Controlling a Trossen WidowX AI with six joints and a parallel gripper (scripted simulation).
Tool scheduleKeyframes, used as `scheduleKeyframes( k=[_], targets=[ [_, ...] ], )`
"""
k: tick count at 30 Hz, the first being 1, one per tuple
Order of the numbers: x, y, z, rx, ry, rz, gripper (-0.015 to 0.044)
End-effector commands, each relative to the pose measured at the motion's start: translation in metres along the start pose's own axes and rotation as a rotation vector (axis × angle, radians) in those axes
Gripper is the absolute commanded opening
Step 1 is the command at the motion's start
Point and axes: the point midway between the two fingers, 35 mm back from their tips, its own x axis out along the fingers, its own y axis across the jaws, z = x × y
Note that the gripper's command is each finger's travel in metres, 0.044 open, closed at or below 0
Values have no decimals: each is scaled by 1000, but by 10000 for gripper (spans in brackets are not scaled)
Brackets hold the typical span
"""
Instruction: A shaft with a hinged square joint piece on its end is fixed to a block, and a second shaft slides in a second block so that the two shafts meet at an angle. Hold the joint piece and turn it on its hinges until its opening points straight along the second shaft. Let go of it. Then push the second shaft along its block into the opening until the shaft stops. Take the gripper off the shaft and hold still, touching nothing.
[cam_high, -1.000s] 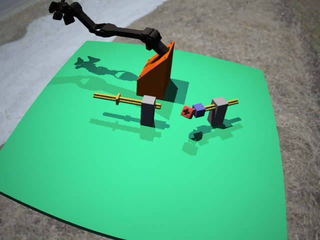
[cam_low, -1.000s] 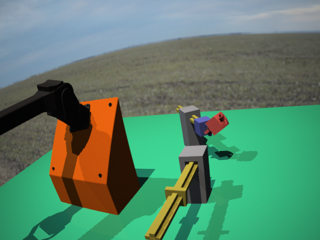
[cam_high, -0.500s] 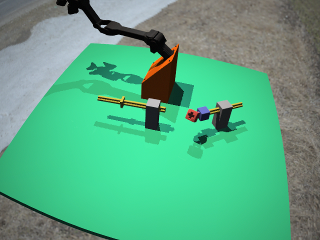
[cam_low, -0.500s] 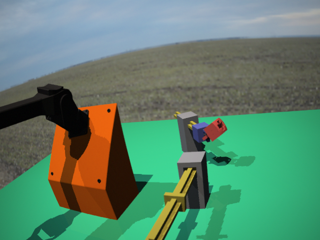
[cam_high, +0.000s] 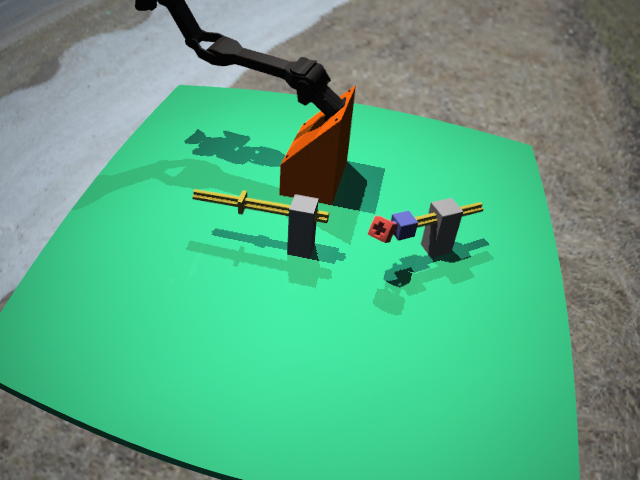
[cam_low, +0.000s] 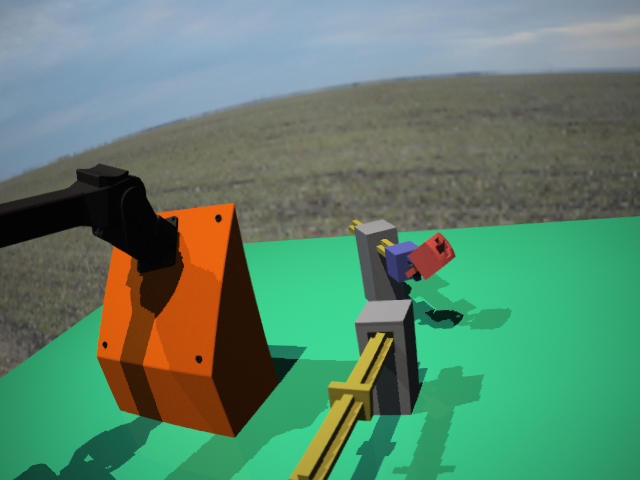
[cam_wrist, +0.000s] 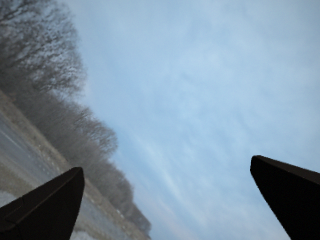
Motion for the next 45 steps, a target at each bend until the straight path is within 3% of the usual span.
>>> scheduleKeyframes(
  k=[1,10,24,33,45],
  targets=[
    [-7,-42,22,-3,-64,-78,440],
    [-34,-120,61,38,-180,-224,440],
    [-120,-243,143,-14,-467,-511,440],
    [-153,-262,175,-126,-554,-618,440],
    [-235,-302,211,-180,-656,-863,440]
  ],
)
